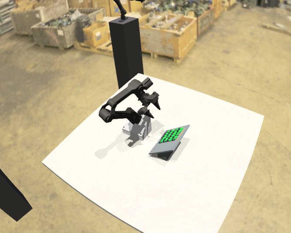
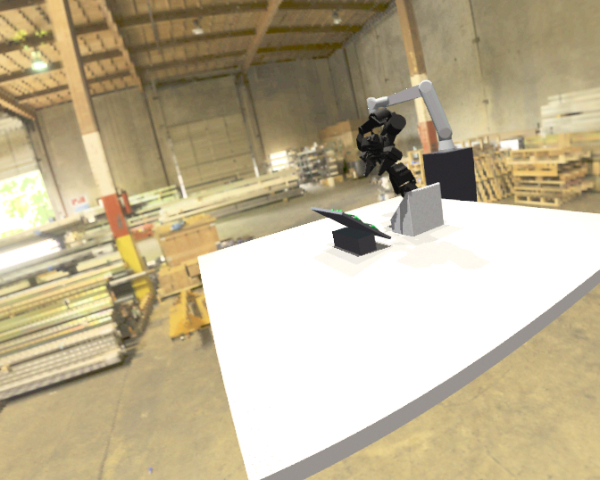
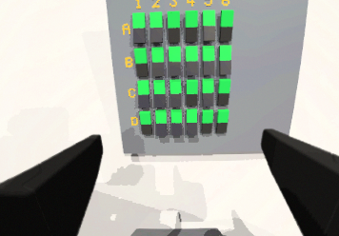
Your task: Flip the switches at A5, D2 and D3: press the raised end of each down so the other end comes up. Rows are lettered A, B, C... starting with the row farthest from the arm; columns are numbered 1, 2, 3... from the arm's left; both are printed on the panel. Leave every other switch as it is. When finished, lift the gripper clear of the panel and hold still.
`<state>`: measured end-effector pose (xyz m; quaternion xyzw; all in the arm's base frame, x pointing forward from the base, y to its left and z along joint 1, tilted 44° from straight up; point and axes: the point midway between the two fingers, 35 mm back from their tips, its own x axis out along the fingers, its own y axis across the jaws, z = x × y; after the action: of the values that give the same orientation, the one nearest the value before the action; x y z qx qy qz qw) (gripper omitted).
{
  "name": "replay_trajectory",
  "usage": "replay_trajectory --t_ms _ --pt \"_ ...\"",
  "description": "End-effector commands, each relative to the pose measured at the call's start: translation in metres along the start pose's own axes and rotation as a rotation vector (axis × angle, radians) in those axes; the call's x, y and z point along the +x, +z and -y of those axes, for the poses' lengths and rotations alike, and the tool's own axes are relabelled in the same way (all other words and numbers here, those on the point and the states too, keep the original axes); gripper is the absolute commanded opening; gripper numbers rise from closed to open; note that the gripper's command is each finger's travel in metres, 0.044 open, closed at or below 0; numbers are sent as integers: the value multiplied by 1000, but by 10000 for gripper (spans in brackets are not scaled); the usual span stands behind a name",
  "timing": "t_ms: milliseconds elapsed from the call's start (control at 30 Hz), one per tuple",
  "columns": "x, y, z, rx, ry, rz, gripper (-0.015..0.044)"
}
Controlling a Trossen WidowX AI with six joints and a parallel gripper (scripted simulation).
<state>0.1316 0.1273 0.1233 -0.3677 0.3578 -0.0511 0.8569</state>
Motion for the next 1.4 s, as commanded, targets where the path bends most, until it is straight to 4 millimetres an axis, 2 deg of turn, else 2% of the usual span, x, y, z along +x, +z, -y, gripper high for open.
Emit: replay_trajectory --t_ms 0,100,267,367,467,567,800,967,1367 --pt "1 0 0 1 1 -1 374" --pt "11 3 -1 16 10 -20 295" --pt "47 16 3 54 27 -54 164" --pt "71 28 12 31 17 -46 85" --pt "95 38 29 6 -19 -33 6" --pt "106 42 40 -7 -45 -28 0" --pt "107 42 40 -7 -44 -27 0" --pt "139 40 42 -7 -46 -2 0" --pt "151 40 43 -7 -47 1 0"
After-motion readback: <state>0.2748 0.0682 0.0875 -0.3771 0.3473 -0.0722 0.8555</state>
